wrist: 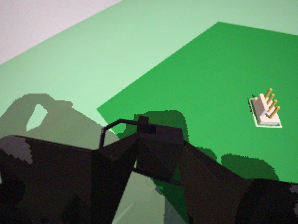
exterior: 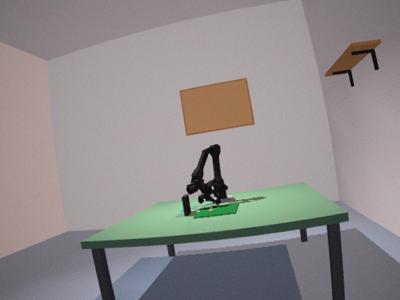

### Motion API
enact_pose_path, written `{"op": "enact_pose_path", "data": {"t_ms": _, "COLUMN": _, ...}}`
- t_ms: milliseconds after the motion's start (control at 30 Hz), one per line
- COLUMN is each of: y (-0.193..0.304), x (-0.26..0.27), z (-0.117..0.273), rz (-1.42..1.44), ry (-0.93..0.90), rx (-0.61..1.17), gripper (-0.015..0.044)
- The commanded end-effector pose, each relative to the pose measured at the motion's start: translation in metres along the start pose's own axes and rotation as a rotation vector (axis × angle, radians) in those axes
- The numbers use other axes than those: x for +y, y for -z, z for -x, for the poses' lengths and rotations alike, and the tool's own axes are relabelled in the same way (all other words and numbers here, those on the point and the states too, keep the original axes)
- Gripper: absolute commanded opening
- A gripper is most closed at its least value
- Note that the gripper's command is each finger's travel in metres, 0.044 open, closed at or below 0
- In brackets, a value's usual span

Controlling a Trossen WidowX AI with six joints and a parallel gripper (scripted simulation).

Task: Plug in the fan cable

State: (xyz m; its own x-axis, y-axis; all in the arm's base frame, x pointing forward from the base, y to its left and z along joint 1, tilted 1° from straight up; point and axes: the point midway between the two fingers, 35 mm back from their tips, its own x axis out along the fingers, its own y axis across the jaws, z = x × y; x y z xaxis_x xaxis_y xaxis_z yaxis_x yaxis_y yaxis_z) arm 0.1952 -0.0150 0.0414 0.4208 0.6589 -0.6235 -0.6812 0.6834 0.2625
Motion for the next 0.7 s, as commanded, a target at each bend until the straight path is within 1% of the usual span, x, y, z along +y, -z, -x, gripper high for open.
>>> {"op": "enact_pose_path", "data": {"t_ms": 0, "y": 0.001, "x": 0.001, "z": 0.0, "rz": 0.009, "ry": 0.01, "rx": -0.058, "gripper": 0.0}}
{"op": "enact_pose_path", "data": {"t_ms": 667, "y": -0.002, "x": -0.002, "z": 0.013, "rz": 0.096, "ry": 0.152, "rx": -0.34, "gripper": 0.0}}
